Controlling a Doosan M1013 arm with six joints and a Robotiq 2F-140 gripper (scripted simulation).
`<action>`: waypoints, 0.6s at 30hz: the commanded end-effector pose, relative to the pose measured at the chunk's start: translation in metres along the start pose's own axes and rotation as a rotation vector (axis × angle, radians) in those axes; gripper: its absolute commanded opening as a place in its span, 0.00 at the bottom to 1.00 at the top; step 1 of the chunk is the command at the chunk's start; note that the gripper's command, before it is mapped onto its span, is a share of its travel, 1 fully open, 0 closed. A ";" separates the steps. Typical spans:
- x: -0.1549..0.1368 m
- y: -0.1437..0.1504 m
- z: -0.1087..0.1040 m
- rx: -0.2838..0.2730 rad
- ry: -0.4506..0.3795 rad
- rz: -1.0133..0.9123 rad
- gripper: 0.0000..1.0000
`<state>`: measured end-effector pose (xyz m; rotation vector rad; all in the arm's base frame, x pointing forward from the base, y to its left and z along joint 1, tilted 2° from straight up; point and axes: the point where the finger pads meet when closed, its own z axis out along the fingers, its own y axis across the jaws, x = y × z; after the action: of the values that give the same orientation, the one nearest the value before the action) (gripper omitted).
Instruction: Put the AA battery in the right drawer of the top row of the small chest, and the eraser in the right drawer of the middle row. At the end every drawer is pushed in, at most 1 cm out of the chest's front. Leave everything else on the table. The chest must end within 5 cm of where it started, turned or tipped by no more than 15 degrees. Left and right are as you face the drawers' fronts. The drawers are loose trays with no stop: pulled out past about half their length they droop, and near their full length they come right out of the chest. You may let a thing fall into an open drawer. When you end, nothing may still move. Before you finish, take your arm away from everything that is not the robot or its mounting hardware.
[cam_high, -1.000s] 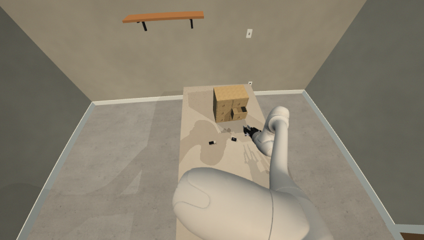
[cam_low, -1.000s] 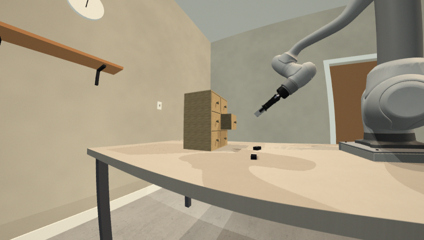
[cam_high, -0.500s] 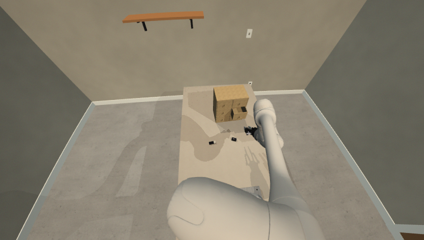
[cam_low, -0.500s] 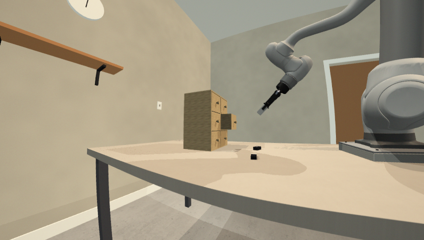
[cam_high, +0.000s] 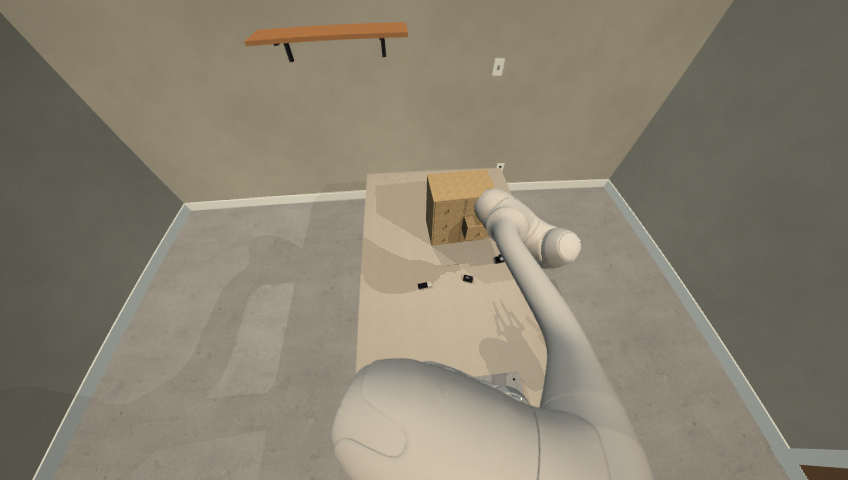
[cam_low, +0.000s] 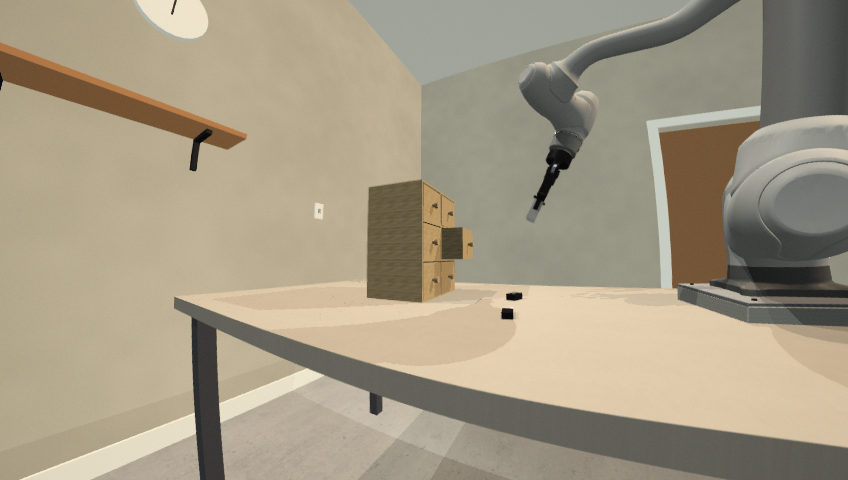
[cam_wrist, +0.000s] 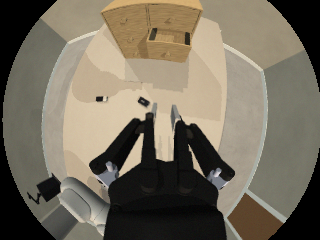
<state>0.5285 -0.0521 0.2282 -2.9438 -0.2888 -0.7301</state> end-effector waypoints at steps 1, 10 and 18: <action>0.000 -0.011 -0.013 -0.028 -0.275 0.020 0.20; -0.005 -0.011 -0.027 -0.026 -0.403 0.022 0.20; -0.007 -0.011 -0.034 -0.026 -0.468 0.023 0.20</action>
<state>0.5058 -0.0471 0.2542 -3.0979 -0.2762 -0.0673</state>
